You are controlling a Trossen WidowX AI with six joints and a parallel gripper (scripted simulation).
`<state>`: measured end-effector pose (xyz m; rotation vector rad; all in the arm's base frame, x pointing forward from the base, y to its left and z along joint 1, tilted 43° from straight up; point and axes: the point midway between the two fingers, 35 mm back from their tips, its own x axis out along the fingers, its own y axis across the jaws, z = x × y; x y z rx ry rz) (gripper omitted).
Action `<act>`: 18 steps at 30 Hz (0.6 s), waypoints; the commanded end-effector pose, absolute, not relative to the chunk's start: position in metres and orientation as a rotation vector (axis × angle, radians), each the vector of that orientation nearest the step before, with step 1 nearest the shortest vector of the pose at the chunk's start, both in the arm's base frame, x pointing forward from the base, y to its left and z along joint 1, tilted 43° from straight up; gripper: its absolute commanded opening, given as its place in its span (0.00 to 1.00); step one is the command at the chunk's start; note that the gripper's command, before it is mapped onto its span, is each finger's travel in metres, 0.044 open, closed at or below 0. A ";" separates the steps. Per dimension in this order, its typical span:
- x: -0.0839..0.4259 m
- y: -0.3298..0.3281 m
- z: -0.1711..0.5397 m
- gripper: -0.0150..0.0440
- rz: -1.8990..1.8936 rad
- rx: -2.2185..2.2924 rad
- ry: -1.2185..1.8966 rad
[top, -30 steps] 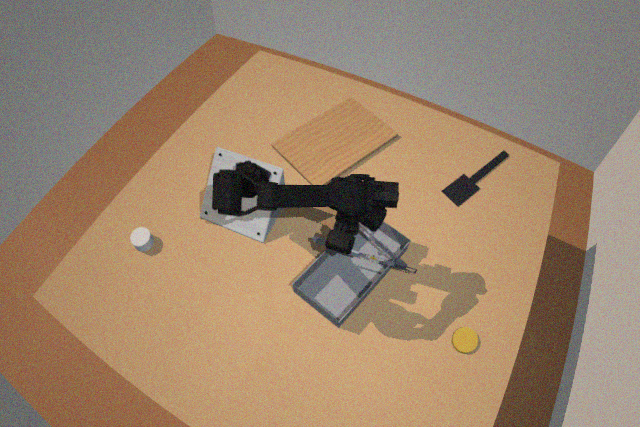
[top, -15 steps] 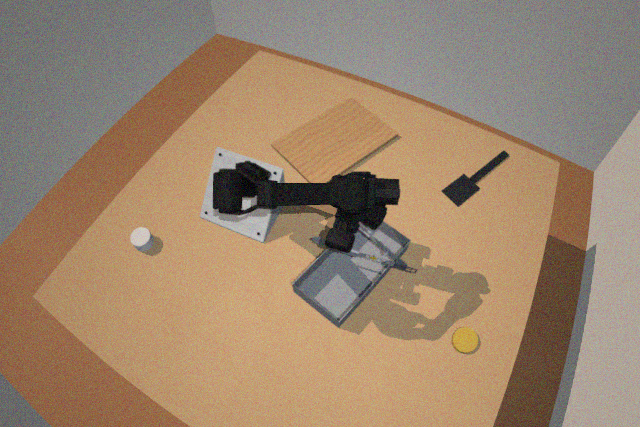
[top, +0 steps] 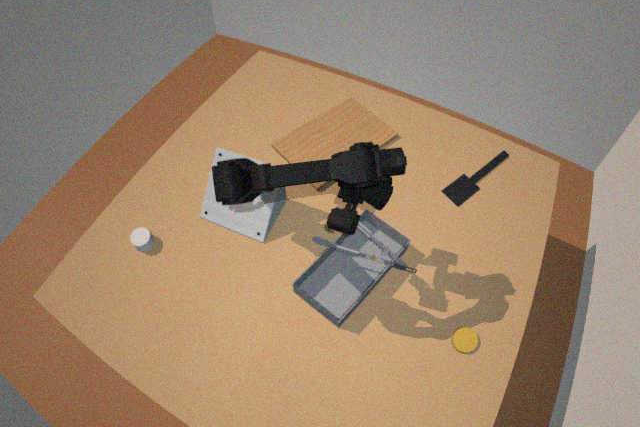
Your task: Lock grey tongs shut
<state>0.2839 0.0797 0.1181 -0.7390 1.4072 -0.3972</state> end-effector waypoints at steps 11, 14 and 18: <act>0.345 0.052 0.080 1.00 -0.545 -0.570 1.352; 0.353 0.046 0.074 1.00 -0.569 -0.546 1.343; 0.353 0.046 0.074 1.00 -0.569 -0.546 1.343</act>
